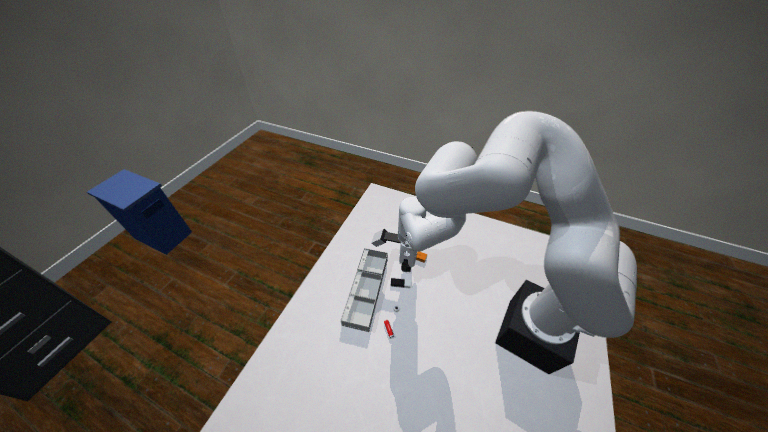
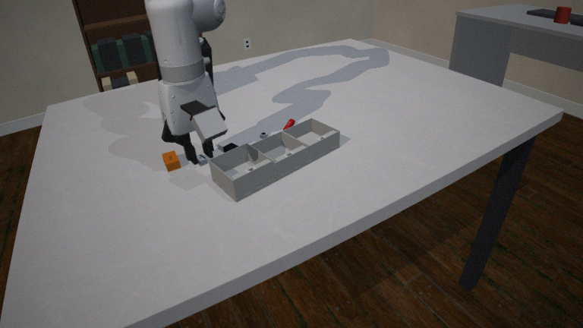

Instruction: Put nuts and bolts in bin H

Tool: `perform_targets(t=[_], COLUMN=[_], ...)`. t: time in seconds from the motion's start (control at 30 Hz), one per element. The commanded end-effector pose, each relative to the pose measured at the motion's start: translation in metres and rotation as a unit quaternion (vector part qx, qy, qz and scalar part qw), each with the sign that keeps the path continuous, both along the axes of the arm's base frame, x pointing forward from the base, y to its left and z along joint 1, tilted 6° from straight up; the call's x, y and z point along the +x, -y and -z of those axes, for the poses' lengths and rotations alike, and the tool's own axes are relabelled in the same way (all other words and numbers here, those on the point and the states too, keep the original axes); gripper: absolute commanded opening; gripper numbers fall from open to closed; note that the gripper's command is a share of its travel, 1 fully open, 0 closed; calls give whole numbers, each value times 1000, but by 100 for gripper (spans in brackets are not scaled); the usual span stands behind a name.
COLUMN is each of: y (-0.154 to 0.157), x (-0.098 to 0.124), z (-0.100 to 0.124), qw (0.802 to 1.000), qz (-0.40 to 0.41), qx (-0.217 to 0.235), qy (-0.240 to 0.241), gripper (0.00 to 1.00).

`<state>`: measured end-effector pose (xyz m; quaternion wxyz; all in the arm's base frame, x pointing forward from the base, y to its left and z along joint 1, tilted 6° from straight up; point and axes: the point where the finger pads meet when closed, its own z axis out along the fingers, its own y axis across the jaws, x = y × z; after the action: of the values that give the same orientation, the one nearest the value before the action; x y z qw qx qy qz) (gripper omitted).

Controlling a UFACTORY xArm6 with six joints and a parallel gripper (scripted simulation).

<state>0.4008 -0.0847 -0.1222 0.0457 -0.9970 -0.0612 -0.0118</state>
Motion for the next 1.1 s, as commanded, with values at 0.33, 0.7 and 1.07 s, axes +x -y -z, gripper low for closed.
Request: perform_targets(t=[0.33,0.7,1.07], y=[0,0,0], x=[1,1,0], z=[6,6,6], qw=[1000,1000,1000], qz=[0,0,0], qx=[0,0,0], qy=[2,2,2], gripper=[29,0,0])
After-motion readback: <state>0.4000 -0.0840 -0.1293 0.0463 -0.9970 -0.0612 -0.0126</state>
